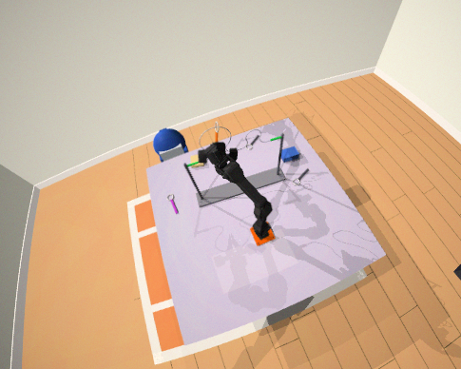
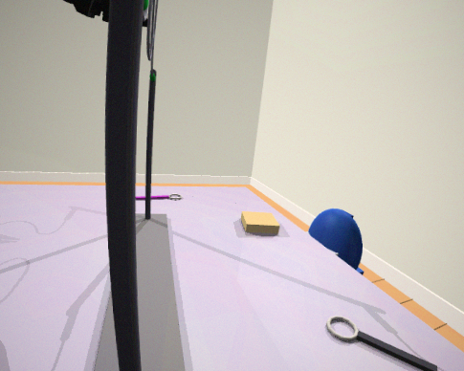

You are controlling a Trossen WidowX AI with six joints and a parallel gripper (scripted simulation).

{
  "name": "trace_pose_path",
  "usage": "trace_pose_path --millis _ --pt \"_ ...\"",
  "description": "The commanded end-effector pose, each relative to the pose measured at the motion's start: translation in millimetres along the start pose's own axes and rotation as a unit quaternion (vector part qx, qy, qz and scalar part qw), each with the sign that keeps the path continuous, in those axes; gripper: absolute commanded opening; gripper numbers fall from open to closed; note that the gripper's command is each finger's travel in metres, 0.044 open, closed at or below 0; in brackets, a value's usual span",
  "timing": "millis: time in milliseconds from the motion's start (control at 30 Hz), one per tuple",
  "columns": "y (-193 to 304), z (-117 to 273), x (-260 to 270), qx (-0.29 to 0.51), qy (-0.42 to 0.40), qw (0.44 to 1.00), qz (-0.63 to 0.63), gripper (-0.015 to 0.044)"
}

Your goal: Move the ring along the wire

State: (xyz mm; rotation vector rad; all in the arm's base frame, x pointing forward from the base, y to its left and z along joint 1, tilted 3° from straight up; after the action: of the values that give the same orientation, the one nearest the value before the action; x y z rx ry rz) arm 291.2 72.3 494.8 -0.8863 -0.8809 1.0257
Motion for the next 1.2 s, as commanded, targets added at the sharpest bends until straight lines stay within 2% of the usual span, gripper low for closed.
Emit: trace_pose_path --millis 0,1167 --pt "1.1 -0.6 -1.1 -0.003 0.013 0.999 0.031 -0.0150" --pt "4.3 -2.5 -7.5 -0.024 0.085 0.968 0.233 -0.0150"
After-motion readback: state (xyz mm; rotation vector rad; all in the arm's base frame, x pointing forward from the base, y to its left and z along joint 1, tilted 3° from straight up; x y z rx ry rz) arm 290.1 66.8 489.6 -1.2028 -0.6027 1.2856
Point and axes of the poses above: the point midway between the two fingers, 35 mm back from their tips, its own z axis back along the fingers, its own x axis across the jaws, y = z × x, the point moved 8 cm from there along z, back along the fingers, and after that the axes turned 4 degrees about z, right-handed, at the moved point
